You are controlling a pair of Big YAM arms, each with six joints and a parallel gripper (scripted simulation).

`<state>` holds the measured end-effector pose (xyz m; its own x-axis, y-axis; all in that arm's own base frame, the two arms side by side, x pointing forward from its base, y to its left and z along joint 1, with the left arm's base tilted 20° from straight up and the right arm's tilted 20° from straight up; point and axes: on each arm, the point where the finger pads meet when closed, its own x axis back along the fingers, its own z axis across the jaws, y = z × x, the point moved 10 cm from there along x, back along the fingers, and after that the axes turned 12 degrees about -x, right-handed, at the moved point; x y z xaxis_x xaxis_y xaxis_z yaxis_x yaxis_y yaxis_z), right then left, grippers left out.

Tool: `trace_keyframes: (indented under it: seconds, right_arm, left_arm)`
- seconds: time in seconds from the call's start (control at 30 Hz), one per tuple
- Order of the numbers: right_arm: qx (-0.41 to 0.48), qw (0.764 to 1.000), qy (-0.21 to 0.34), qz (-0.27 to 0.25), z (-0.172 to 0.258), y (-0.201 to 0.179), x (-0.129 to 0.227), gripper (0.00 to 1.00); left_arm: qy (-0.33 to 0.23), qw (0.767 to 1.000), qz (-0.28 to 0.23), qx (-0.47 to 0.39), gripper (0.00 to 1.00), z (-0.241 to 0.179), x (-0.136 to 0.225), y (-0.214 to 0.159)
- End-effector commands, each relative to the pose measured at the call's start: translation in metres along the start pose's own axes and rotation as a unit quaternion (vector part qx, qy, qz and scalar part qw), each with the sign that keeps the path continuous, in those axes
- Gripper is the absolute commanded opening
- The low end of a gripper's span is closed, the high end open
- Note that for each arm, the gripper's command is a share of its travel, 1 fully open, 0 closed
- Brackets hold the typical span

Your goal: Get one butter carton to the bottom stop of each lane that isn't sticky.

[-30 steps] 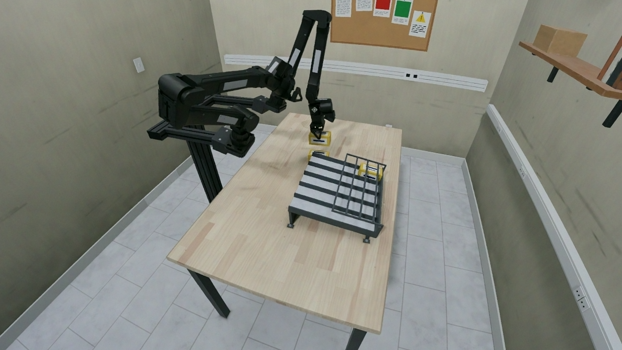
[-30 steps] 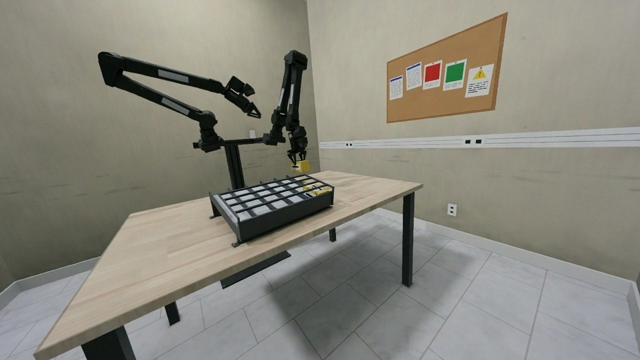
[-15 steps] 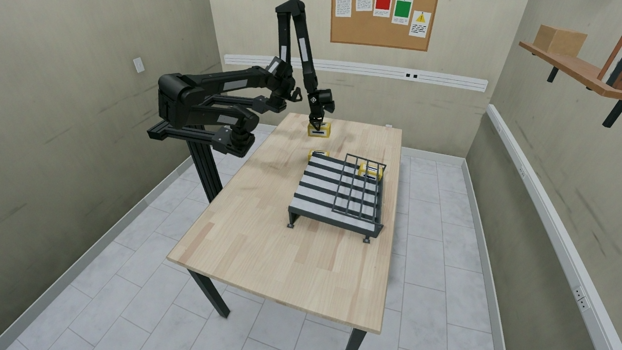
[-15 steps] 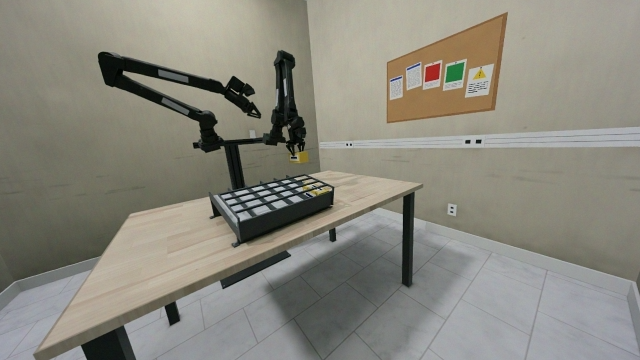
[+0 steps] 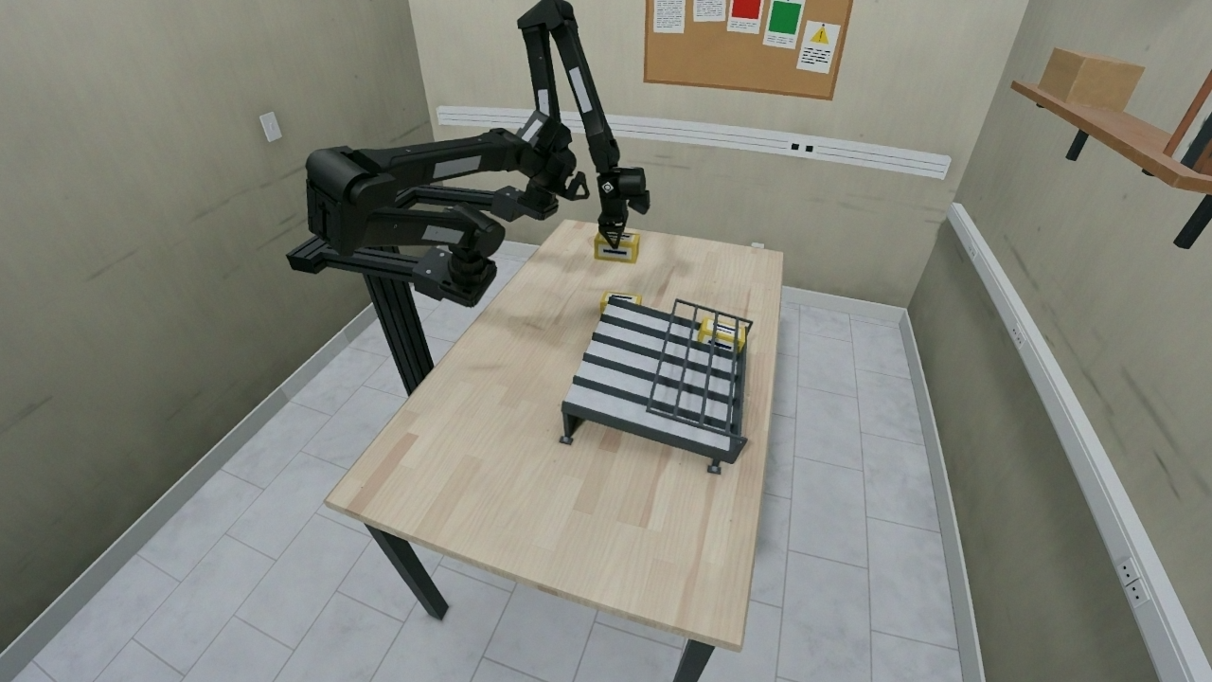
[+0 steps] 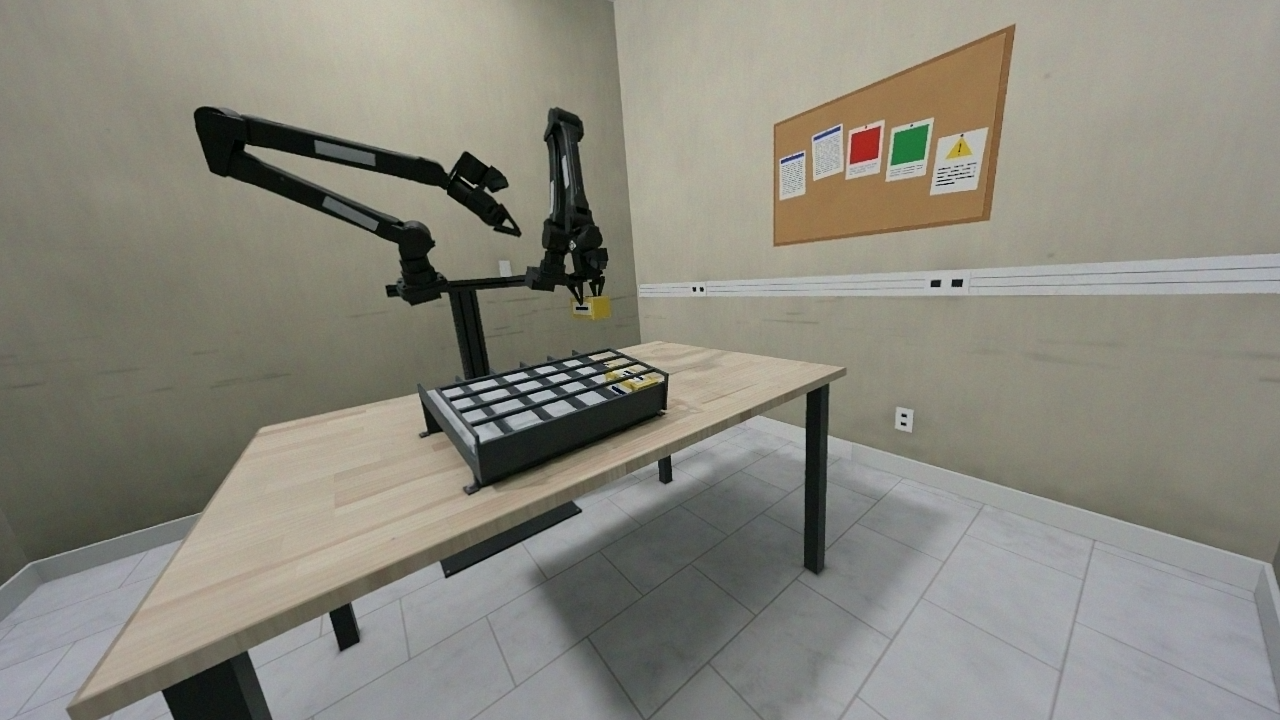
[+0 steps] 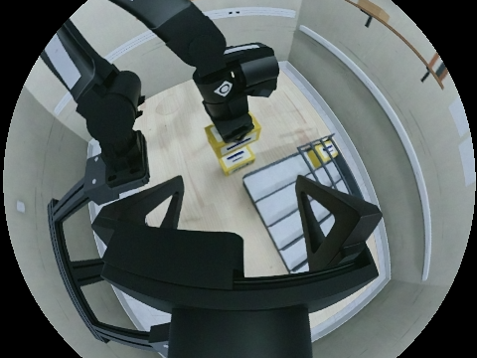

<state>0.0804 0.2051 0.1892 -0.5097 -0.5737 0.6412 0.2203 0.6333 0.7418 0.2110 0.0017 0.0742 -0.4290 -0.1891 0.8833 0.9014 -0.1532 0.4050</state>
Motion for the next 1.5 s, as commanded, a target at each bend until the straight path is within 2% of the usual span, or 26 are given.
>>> trace_keyframes:
  seconds: [0.0,0.23,0.3,0.6,0.73,1.0,1.07,1.27,1.47]
  right_arm:
    - [-0.054,0.998,-0.029,-0.003,-0.005,-0.002,0.015,1.0]
    - [-0.102,0.991,-0.084,-0.005,-0.016,-0.014,0.027,1.0]
    - [-0.102,0.991,-0.084,-0.005,-0.016,-0.014,0.027,1.0]
    - [-0.159,0.975,-0.151,-0.026,-0.03,-0.023,0.044,1.0]
    - [-0.202,0.962,-0.174,-0.064,-0.038,0.0,0.063,1.0]
    - [-0.233,0.95,-0.194,-0.076,-0.043,0.001,0.072,1.0]
    - [-0.232,0.949,-0.203,-0.066,-0.042,-0.012,0.066,1.0]
    - [-0.249,0.941,-0.22,-0.066,-0.047,-0.021,0.067,1.0]
    - [-0.245,0.941,-0.224,-0.06,-0.046,-0.033,0.061,1.0]
  left_arm:
    - [-0.006,1.0,-0.008,0.025,0.59,-0.034,-0.007,0.045]
    - [-0.008,1.0,0.023,0.012,0.59,-0.084,-0.023,0.071]
    - [-0.008,1.0,0.023,0.012,0.59,-0.084,-0.023,0.071]
    - [-0.012,0.998,0.059,-0.008,0.59,-0.166,-0.053,0.115]
    - [-0.015,0.997,0.067,-0.017,0.59,-0.189,-0.061,0.128]
    - [-0.018,0.997,0.066,-0.025,0.59,-0.198,-0.07,0.133]
    - [-0.02,0.997,0.064,-0.025,0.59,-0.201,-0.075,0.132]
    - [-0.02,0.998,0.063,-0.025,0.59,-0.206,-0.088,0.128]
    - [-0.023,0.998,0.056,-0.017,0.59,-0.206,-0.083,0.132]
